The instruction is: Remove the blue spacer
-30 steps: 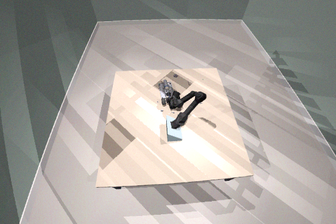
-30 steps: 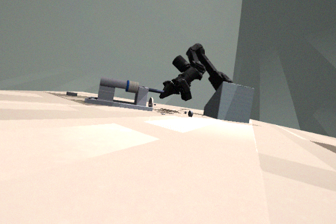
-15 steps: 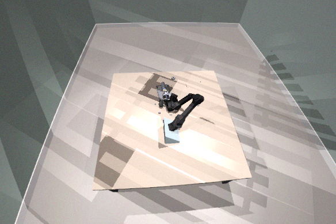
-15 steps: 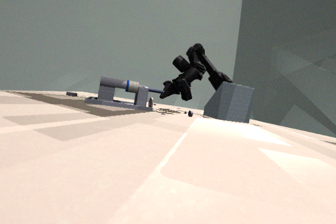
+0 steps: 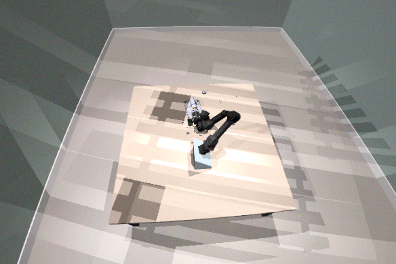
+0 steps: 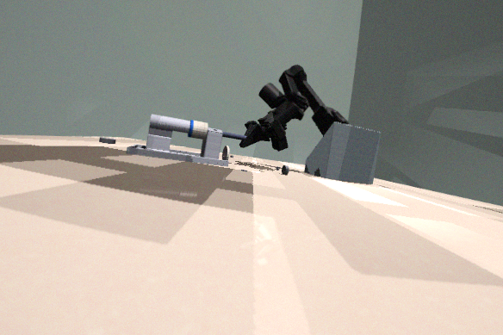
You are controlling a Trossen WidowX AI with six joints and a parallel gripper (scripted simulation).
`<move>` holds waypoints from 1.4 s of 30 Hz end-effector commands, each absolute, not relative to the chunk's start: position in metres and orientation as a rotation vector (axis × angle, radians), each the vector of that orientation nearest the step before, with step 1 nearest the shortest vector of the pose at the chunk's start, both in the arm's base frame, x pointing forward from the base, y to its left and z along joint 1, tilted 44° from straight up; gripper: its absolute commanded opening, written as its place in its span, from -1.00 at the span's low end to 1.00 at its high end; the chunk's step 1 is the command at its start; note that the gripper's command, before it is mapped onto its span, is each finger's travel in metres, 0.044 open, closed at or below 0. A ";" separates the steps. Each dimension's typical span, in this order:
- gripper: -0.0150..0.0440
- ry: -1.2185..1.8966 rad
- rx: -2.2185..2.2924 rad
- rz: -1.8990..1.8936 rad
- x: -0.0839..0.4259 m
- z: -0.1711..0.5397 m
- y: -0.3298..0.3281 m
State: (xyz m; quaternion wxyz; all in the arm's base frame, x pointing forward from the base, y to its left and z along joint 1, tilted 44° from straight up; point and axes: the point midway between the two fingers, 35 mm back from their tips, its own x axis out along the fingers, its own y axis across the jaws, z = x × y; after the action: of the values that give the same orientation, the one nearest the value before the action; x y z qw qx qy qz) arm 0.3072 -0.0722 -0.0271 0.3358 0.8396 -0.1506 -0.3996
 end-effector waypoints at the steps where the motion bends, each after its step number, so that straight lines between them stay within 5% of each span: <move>1: -0.49 -0.392 2.193 -1.041 0.306 -0.027 -0.072; 42: -0.49 -0.392 2.193 -1.042 0.302 -0.027 -0.071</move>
State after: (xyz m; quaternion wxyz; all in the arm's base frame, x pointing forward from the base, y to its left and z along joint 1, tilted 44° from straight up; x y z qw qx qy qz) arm 0.3029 -0.0718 -0.0267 0.3357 0.8397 -0.1505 -0.3995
